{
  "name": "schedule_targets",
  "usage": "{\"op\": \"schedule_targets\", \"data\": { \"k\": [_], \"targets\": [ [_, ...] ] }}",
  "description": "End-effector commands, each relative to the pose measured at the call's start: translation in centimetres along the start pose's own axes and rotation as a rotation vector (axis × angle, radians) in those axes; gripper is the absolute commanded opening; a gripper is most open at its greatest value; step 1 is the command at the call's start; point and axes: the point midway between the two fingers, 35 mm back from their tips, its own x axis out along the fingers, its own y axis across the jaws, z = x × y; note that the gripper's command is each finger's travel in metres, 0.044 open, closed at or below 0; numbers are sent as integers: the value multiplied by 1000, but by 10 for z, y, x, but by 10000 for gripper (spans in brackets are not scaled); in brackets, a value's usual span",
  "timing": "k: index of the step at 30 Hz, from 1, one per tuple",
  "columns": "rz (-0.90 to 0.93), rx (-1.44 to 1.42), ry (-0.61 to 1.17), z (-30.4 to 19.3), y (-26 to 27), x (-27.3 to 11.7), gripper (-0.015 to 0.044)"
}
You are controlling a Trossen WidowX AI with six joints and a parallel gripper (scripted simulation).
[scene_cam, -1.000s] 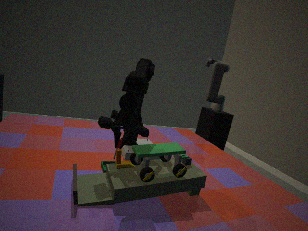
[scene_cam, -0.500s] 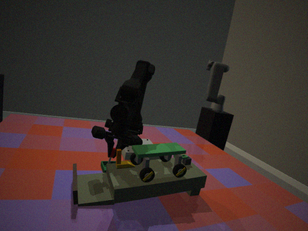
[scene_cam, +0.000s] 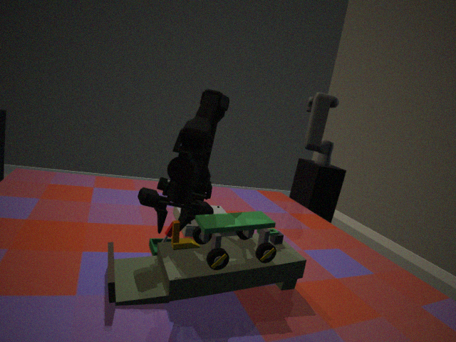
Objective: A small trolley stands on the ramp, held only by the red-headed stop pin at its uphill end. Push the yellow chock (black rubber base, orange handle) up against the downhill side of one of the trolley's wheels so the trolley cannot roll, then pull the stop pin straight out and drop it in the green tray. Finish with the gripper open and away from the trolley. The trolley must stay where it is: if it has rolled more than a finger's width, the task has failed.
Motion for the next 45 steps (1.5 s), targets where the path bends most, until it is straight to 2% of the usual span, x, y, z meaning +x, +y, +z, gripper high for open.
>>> {"op": "schedule_targets", "data": {
  "k": [1,45],
  "targets": [
    [2,5,-7,1,-3,1,190],
    [0,5,-6,-3,-25,5,190]
  ]
}}
